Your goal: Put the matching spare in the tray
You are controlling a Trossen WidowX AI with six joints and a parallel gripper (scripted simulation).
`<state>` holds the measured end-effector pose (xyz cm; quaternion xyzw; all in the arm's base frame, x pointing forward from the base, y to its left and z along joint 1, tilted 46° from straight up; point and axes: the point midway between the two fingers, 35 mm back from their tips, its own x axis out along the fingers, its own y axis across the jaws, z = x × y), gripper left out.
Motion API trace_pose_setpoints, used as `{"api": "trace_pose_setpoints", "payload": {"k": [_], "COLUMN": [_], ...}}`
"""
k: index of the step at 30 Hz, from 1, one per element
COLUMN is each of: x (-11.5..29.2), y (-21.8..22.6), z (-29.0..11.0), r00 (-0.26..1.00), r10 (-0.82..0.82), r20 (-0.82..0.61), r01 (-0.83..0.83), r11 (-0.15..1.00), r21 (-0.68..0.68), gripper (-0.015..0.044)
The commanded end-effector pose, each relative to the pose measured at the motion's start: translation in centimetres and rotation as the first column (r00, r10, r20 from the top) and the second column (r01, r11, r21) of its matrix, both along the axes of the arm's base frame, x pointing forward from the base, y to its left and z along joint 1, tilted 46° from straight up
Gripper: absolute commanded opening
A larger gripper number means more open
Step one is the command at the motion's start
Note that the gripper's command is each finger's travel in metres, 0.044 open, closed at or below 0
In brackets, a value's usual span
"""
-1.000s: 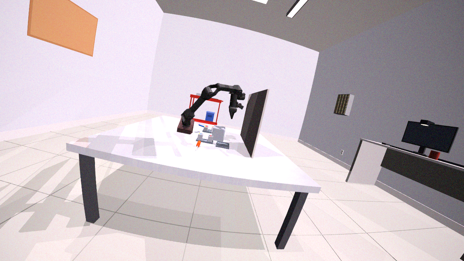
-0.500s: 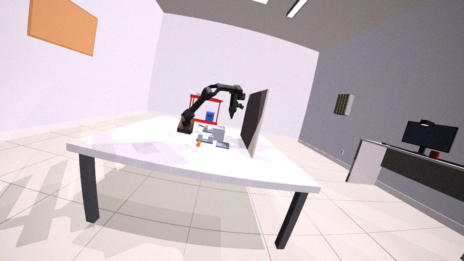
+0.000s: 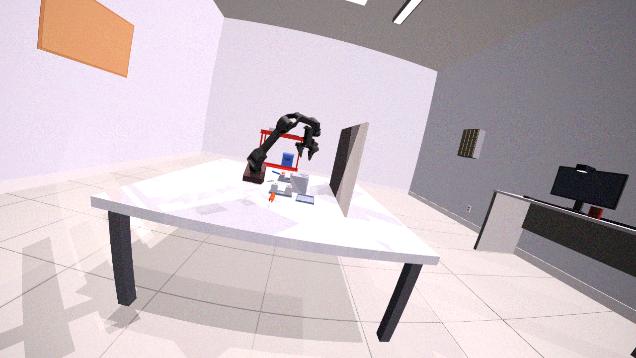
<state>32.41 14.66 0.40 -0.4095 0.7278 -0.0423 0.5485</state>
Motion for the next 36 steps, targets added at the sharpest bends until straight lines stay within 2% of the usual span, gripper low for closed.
{"api": "trace_pose_setpoints", "payload": {"k": [1,6,9,13,18,19,36], "x": [-4.1,-10.5,-12.4,-12.4,-13.0,-13.2,-13.5], "y": [2.9,5.3,5.6,5.6,3.9,3.3,1.7], "z": [-3.9,-8.9,-10.1,-10.1,-11.6,-11.9,-13.5], "r00": [0.951,0.732,0.647,0.647,0.647,0.647,0.647], "r10": [0.220,0.483,0.538,0.538,0.538,0.538,0.538], "r20": [-0.216,-0.480,-0.540,-0.540,-0.541,-0.541,-0.541], "r01": [-0.216,-0.472,-0.526,-0.526,-0.526,-0.526,-0.526], "r11": [0.976,0.868,0.828,0.828,0.828,0.828,0.828], "r21": [0.039,0.154,0.196,0.196,0.195,0.195,0.194], "gripper": [0.0440,0.0440,0.0440,0.0440,0.0309,0.0300,0.0300]}}
